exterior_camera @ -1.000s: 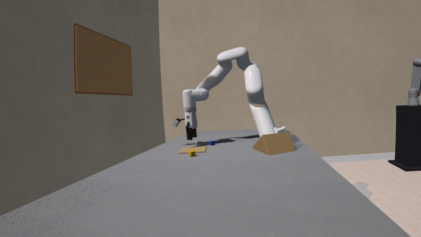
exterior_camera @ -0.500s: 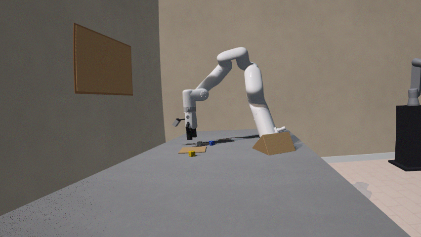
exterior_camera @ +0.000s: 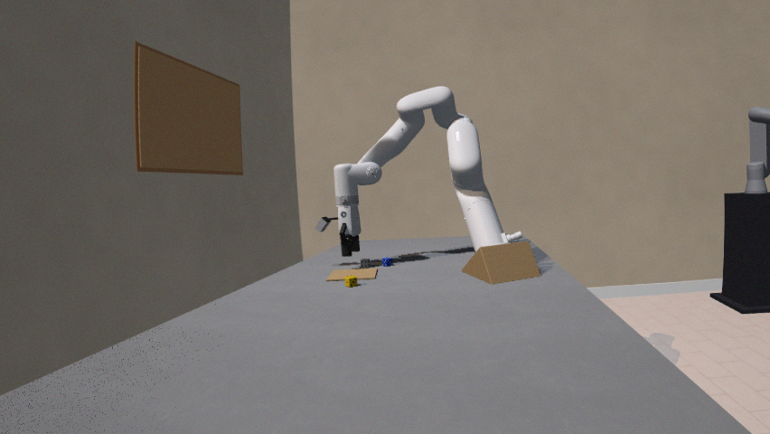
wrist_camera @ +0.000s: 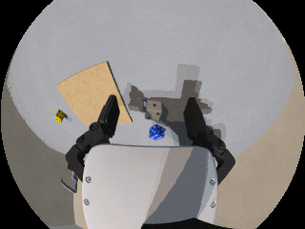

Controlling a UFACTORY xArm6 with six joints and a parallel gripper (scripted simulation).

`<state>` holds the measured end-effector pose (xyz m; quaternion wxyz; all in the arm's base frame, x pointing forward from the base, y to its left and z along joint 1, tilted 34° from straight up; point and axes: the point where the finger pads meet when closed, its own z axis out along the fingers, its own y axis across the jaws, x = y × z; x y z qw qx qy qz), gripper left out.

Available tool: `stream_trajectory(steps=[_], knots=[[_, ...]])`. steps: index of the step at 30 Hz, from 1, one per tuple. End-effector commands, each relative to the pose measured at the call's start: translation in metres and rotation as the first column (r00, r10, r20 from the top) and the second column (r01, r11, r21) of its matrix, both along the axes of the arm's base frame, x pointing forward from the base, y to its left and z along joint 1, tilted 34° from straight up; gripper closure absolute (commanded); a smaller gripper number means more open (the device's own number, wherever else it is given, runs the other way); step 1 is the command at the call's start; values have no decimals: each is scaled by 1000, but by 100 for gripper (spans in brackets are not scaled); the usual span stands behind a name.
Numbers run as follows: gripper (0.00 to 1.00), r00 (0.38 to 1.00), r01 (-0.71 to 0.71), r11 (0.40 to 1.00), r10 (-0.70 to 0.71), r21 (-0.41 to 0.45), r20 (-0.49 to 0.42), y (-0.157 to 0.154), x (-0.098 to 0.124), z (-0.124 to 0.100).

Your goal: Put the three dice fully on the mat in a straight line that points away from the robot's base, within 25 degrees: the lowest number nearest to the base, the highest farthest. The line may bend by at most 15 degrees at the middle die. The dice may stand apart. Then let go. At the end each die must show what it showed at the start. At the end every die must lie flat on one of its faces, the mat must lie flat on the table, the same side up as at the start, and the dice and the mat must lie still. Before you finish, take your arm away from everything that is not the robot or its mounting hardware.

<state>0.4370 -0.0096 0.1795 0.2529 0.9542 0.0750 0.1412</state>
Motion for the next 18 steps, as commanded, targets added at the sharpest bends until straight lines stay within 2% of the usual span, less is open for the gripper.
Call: stream_trajectory(steps=[1, 12, 18], knots=[[0, 1000, -1, 1000, 1, 1, 3, 1, 1, 1], [0, 1000, -1, 1000, 1, 1, 3, 2, 1, 0], [0, 1000, -1, 1000, 1, 1, 3, 13, -2, -6]])
